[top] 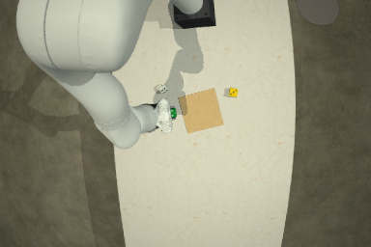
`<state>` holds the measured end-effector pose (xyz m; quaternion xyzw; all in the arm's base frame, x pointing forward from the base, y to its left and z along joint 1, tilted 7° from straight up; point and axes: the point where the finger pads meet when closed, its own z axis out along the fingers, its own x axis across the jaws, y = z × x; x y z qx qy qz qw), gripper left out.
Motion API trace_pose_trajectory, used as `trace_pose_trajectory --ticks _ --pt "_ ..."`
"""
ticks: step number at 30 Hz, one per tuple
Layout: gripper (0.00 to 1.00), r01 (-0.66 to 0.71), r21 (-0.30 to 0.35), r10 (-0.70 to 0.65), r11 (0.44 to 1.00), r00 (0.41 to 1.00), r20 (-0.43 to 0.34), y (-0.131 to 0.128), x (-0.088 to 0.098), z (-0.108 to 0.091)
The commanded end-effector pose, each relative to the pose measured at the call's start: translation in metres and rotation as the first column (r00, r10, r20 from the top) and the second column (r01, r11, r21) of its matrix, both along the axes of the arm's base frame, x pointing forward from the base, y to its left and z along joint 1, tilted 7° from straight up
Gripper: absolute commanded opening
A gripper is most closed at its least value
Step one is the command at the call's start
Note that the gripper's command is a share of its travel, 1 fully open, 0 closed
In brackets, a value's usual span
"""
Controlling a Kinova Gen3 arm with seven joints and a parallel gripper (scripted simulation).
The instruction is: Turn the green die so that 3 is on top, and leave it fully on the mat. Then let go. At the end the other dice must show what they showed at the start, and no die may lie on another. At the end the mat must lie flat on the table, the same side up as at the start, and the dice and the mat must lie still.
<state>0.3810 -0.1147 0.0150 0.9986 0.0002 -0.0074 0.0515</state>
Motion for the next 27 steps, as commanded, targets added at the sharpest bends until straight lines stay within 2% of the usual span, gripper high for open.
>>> trace_pose_trajectory --ticks 1,9,11,21,27 --pt "0.57 0.091 0.0 -0.091 0.996 0.996 -0.004 0.025 0.0 -0.005" --pt "0.57 0.355 -0.004 -0.354 0.935 0.935 0.032 0.06 0.008 -0.011" --pt "0.57 0.355 -0.004 -0.354 0.935 0.935 0.032 0.06 0.008 -0.011" --pt "0.57 0.534 0.002 -0.533 0.845 0.843 0.067 0.085 0.013 -0.015" --pt "0.57 0.56 0.004 -0.559 0.829 0.826 0.073 0.088 0.013 -0.015"
